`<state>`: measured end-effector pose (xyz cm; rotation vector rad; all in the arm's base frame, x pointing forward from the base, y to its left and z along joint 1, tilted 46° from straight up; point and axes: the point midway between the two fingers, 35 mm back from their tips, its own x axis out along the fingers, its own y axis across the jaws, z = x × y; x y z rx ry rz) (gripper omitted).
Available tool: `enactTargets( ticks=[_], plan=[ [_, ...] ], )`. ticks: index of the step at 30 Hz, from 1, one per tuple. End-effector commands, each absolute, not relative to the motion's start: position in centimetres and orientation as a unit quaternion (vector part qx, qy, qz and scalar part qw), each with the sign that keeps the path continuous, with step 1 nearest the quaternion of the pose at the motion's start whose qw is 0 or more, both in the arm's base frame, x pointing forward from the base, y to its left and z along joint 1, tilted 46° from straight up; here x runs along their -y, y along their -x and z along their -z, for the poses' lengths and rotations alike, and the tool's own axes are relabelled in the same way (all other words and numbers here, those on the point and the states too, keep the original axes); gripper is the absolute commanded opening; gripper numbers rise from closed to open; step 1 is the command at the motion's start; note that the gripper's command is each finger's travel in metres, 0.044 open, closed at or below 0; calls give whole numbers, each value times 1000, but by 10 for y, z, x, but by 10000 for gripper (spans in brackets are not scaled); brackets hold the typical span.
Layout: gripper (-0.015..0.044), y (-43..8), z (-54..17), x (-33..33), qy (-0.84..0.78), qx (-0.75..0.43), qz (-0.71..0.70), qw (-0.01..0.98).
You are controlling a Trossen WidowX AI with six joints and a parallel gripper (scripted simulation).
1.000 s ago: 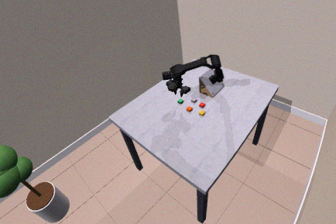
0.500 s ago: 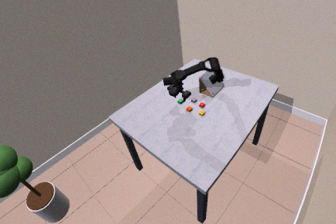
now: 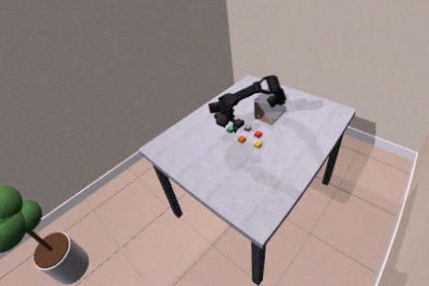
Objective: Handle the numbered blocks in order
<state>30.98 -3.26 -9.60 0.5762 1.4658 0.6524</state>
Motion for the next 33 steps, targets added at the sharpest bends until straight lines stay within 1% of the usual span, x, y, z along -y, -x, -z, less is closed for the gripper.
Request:
enactTargets(
  ticks=[1, 9, 10, 33],
  plan=[
    [348, -306, 99, 28, -259, -650, -289, 654],
    [138, -306, 99, 28, -259, -650, -289, 654],
    [120, -306, 99, 28, -259, -650, -289, 654],
    [120, -306, 99, 28, -259, -650, -289, 654]
  ],
)
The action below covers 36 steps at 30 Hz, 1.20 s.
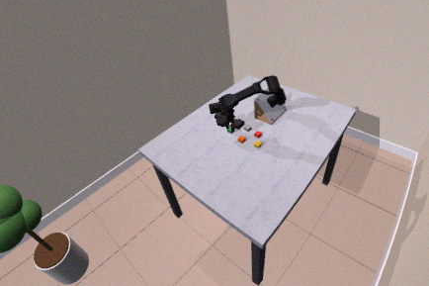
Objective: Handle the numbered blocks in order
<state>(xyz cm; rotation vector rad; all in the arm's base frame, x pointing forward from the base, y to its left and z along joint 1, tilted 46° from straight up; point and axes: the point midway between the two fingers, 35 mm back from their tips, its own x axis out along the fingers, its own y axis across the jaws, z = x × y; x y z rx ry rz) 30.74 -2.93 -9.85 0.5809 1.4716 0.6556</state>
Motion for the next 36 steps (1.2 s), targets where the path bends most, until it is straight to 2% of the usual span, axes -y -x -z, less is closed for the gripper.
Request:
enactTargets(
  ticks=[1, 36],
  plan=[
    [120, -306, 99, 28, -259, -650, -289, 654],
    [120, -307, 94, 33, -259, -650, -289, 654]
  ],
)
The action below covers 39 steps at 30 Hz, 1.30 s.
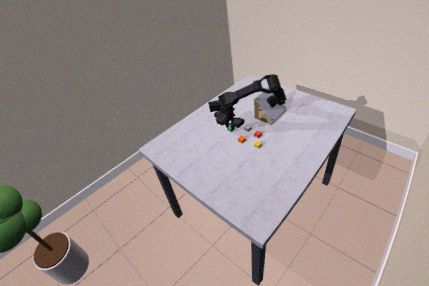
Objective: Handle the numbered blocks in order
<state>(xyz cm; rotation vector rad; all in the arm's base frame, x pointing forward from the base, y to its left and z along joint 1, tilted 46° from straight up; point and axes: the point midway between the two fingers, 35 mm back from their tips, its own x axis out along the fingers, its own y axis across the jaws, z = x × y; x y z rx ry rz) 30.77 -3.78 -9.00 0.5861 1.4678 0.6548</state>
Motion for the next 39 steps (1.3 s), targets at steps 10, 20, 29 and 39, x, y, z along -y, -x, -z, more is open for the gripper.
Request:
enactTargets(
  ticks=[10, 20, 29, 39],
  plan=[
    [120, -306, 99, 28, -259, -650, -289, 654],
    [251, -306, 99, 28, -259, -650, -289, 654],
    [400, -307, 97, 30, -259, -650, -289, 654],
    [321, -309, 58, 72, -258, -650, -287, 654]
  ],
)
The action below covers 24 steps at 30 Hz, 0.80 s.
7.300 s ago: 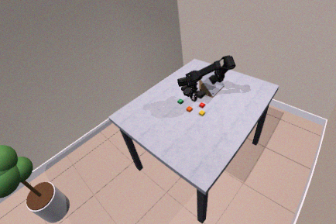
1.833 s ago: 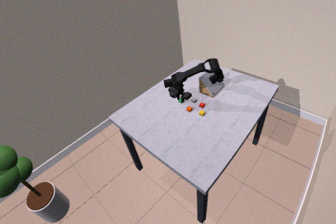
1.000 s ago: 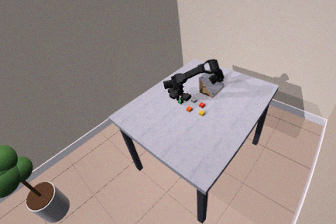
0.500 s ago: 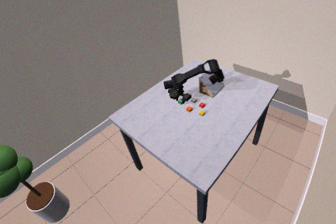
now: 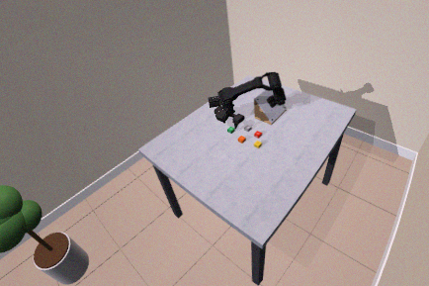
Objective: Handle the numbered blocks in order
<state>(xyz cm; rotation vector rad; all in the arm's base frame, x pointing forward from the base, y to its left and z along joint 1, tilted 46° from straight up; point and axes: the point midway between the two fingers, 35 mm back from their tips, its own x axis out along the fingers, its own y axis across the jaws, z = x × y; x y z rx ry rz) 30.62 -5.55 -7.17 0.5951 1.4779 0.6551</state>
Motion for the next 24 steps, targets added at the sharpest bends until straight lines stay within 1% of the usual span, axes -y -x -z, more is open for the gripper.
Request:
enactTargets(
  ticks=[1, 4, 7, 8, 18, 24],
  plan=[
    [295, -310, 47, 84, -257, -651, -287, 654],
    [216, -308, 19, 111, -257, -651, -287, 654],
    [138, -308, 17, 113, -257, -651, -287, 654],
    [120, -308, 17, 113, -257, -651, -287, 654],
    [120, -307, 14, 110, -258, -652, -286, 653],
    [120, -289, -23, 81, -270, -661, -270, 646]
  ],
)
